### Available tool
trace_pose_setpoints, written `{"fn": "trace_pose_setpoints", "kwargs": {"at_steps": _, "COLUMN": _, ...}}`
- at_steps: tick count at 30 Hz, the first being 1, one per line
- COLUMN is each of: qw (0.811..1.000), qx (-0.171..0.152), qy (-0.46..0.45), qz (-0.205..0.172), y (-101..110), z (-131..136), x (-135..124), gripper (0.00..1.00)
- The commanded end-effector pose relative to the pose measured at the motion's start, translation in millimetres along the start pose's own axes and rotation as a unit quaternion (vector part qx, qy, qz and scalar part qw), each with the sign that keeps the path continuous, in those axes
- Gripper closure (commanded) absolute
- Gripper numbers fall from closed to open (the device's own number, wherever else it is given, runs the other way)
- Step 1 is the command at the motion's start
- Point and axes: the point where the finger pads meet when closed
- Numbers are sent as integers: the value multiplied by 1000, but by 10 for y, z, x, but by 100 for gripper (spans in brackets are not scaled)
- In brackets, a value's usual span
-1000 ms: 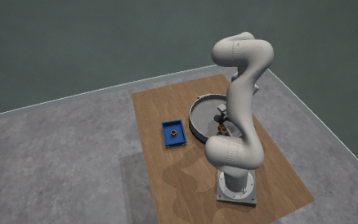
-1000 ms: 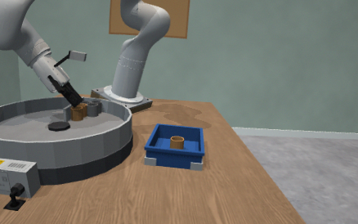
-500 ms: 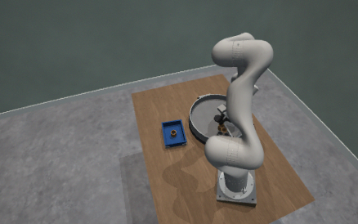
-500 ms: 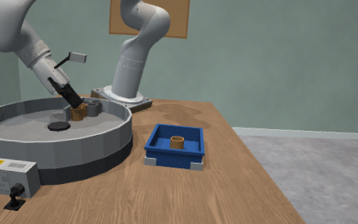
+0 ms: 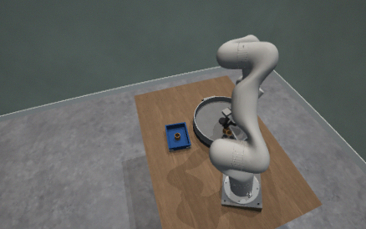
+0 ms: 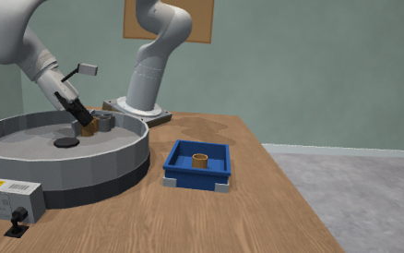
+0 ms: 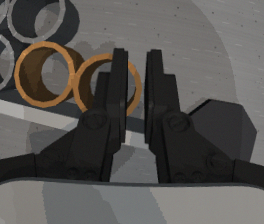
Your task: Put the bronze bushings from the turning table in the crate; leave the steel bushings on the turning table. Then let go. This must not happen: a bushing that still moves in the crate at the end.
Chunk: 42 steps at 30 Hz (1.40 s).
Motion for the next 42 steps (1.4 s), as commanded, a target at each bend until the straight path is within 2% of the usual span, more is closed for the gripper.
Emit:
{"fn": "trace_pose_setpoints", "kwargs": {"at_steps": 1, "qw": 1000, "qx": 0, "qy": 1, "qz": -1, "y": 4, "z": 6, "x": -4, "gripper": 90}}
{"fn": "trace_pose_setpoints", "kwargs": {"at_steps": 8, "qw": 1000, "qx": 0, "qy": 1, "qz": -1, "y": 4, "z": 6, "x": -4, "gripper": 90}}
{"fn": "trace_pose_setpoints", "kwargs": {"at_steps": 9, "qw": 1000, "qx": 0, "qy": 1, "qz": -1, "y": 4, "z": 6, "x": -4, "gripper": 100}}
{"fn": "trace_pose_setpoints", "kwargs": {"at_steps": 42, "qw": 1000, "qx": 0, "qy": 1, "qz": -1, "y": 4, "z": 6, "x": -4, "gripper": 100}}
Point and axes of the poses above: the point where the finger pads meet when closed, its own y axis back along the fingers, its own z axis across the jaws, x = y × z, and after that the axes turned 2 degrees about -y, right-handed
